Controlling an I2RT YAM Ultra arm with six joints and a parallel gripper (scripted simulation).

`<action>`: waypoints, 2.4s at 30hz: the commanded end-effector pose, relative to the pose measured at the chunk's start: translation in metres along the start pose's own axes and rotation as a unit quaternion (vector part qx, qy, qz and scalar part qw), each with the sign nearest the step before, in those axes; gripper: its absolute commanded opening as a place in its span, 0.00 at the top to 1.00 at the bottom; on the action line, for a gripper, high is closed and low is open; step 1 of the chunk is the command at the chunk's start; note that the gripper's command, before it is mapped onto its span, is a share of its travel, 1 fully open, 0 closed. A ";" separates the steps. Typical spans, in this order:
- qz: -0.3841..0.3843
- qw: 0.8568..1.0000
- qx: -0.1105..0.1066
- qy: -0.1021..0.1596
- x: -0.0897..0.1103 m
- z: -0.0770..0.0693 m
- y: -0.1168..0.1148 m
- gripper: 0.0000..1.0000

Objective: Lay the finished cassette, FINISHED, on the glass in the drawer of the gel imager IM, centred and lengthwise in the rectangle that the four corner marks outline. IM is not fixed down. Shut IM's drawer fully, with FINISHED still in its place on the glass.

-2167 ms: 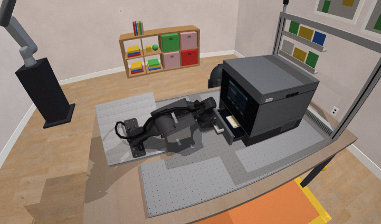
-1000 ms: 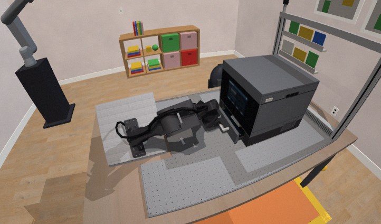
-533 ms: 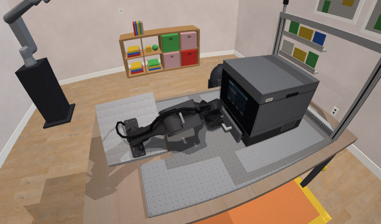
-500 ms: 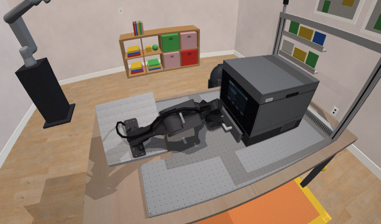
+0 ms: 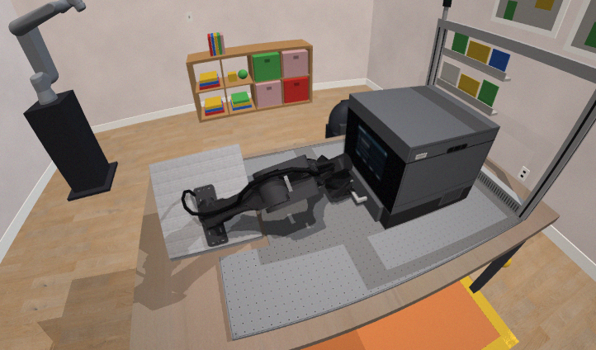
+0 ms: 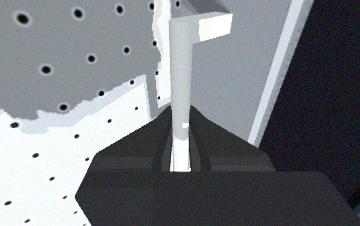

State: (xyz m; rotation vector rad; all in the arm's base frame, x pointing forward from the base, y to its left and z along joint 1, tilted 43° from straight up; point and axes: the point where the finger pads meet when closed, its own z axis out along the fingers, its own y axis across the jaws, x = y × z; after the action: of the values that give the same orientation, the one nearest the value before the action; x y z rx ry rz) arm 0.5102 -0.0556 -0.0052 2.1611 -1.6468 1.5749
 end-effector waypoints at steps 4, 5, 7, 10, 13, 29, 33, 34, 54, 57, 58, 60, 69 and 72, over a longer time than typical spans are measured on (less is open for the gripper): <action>0.002 1.000 0.016 -0.006 -0.005 0.001 -0.011 1.00; 0.002 1.000 0.016 -0.006 -0.005 0.001 -0.011 1.00; 0.002 1.000 0.016 -0.006 -0.005 0.001 -0.011 1.00; 0.002 1.000 0.016 -0.006 -0.005 0.001 -0.011 1.00; 0.002 1.000 0.016 -0.006 -0.005 0.001 -0.011 1.00; 0.002 1.000 0.016 -0.006 -0.005 0.001 -0.011 1.00; 0.002 1.000 0.016 -0.006 -0.005 0.001 -0.011 1.00; 0.002 1.000 0.016 -0.006 -0.005 0.001 -0.011 1.00; -0.004 1.000 0.009 -0.011 -0.004 -0.010 -0.002 1.00; -0.003 1.000 0.009 -0.011 -0.004 -0.010 -0.002 1.00; -0.003 1.000 0.009 -0.011 -0.004 -0.010 -0.002 1.00; -0.003 1.000 0.009 -0.011 -0.004 -0.010 -0.002 1.00; -0.003 1.000 0.009 -0.011 -0.004 -0.010 -0.002 1.00; -0.003 1.000 0.009 -0.011 -0.004 -0.010 -0.002 1.00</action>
State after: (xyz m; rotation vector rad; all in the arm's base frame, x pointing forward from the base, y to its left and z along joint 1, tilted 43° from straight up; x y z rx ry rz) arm 0.5099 -0.0555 -0.0052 2.1615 -1.6488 1.5859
